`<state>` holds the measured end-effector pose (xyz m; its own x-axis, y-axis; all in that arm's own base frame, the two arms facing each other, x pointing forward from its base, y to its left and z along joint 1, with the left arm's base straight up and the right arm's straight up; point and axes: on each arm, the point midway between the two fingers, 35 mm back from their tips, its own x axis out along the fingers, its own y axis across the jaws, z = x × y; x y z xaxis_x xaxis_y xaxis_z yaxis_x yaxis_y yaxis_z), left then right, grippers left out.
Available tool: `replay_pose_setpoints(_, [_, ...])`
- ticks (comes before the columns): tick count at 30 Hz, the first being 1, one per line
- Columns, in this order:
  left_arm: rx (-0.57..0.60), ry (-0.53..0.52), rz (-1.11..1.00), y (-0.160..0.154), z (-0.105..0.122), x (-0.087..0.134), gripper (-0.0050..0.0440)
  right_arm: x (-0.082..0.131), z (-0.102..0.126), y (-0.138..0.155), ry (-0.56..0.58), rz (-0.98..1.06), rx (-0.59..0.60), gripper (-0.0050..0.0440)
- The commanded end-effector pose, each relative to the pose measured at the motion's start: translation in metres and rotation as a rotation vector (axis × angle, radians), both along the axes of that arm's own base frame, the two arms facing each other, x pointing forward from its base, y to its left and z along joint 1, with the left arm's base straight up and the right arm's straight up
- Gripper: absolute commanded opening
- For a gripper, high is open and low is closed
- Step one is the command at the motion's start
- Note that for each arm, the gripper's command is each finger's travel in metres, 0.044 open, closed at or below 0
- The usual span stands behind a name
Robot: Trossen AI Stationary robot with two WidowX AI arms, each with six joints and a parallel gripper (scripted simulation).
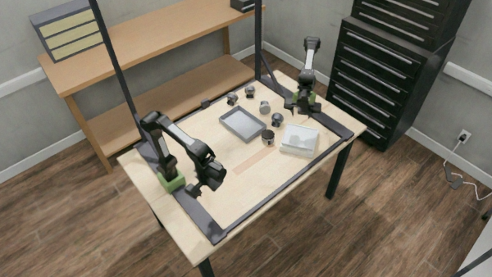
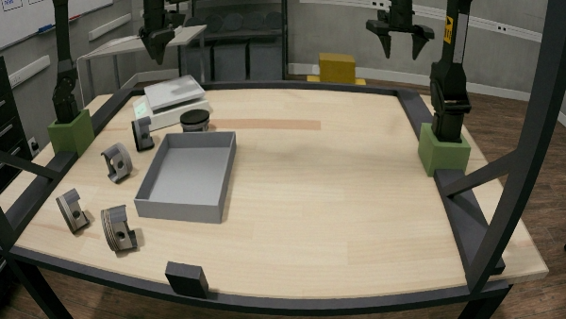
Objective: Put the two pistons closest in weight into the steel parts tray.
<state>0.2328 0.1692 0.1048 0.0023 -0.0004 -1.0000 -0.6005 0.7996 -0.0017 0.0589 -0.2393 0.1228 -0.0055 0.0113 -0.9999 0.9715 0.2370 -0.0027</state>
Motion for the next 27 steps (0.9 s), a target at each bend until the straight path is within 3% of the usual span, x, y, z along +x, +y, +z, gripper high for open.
replay_pose_setpoints(1, [0.017, -0.023, -0.057, -0.003, 0.009, -0.001, 0.0378, 0.002, 0.008, -0.005, -0.011, 0.006, -0.031, 0.0400])
replay_pose_setpoints(27, [0.022, -0.022, -0.697, -0.120, 0.008, 0.021, 0.0378, 0.002, 0.008, -0.005, -0.011, 0.006, -0.031, 0.0400])
